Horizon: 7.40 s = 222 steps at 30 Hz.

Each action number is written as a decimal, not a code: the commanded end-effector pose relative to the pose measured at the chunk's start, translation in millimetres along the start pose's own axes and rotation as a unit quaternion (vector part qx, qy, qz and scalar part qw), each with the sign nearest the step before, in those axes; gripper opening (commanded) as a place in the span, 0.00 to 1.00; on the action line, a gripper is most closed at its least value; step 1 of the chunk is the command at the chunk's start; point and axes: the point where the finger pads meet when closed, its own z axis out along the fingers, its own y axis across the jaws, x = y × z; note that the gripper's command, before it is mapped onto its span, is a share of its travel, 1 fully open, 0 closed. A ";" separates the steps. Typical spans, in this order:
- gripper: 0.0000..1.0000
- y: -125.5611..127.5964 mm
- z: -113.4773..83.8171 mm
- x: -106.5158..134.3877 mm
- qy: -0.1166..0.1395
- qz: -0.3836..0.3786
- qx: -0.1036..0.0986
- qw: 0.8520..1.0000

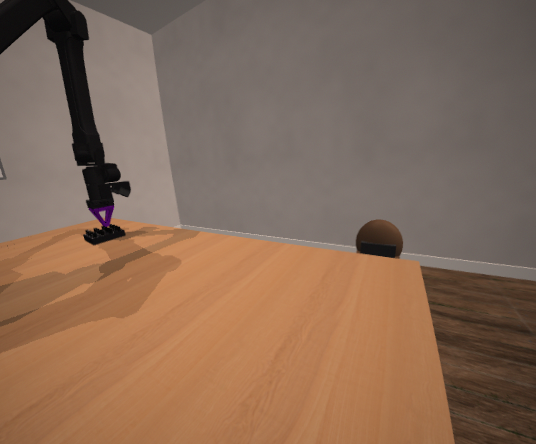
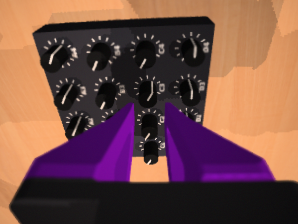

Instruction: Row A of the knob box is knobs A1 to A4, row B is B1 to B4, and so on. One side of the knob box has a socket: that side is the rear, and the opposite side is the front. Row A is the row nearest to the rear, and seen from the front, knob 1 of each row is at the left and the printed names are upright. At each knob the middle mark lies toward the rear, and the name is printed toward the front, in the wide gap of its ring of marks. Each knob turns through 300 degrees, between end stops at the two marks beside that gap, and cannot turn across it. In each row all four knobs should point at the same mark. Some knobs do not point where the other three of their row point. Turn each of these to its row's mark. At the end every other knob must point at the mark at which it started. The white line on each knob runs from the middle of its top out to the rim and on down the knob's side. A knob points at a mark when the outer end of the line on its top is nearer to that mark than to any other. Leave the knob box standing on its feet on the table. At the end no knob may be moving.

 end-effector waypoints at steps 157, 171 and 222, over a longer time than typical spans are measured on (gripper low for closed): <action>0.19 1.4 18.2 0.6 -0.001 0.001 -0.001 1.000; 0.19 1.4 18.2 0.6 -0.001 0.001 -0.001 1.000; 0.08 1.3 18.2 0.9 0.000 -0.001 -0.001 1.000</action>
